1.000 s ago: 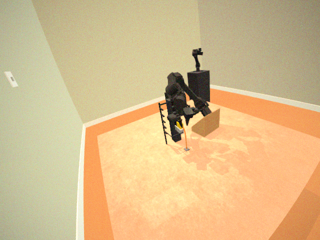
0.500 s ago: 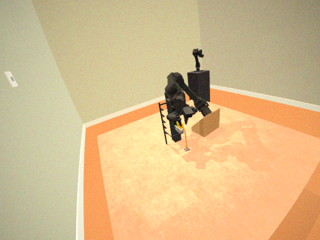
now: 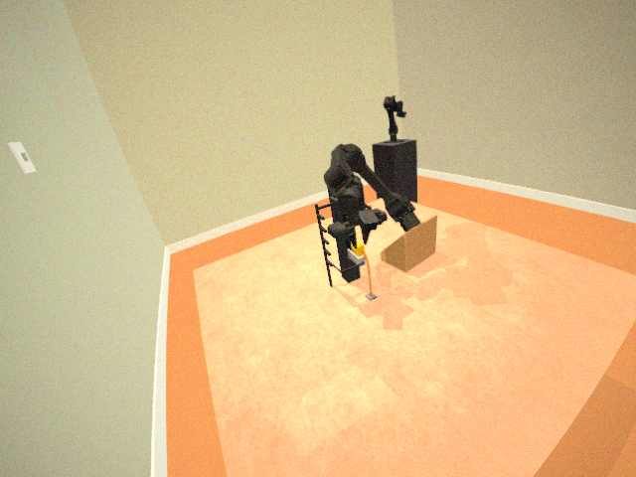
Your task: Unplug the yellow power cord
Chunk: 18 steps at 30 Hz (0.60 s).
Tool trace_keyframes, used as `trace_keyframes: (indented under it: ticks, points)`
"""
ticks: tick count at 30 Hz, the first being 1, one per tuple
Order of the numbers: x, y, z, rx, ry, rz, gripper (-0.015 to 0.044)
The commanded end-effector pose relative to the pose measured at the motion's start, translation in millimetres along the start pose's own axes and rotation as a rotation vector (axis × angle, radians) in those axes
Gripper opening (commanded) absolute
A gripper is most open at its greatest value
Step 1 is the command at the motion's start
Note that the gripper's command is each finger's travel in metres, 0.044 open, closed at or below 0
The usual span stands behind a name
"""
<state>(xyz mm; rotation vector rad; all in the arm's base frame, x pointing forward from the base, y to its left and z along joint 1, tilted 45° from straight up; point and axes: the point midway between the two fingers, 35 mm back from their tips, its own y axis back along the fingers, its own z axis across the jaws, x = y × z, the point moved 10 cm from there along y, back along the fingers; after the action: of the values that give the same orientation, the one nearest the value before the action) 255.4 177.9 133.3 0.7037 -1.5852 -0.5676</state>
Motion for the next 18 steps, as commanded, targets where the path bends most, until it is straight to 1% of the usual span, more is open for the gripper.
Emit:
trace_keyframes:
  ticks: [1,17,18]
  points:
    - [7,1,1,0.006,0.001,0.002,0.0160]
    - [10,-11,1,0.007,0.001,0.002,0.0160]
    - [10,-9,1,0.000,-0.001,0.000,0.0134]
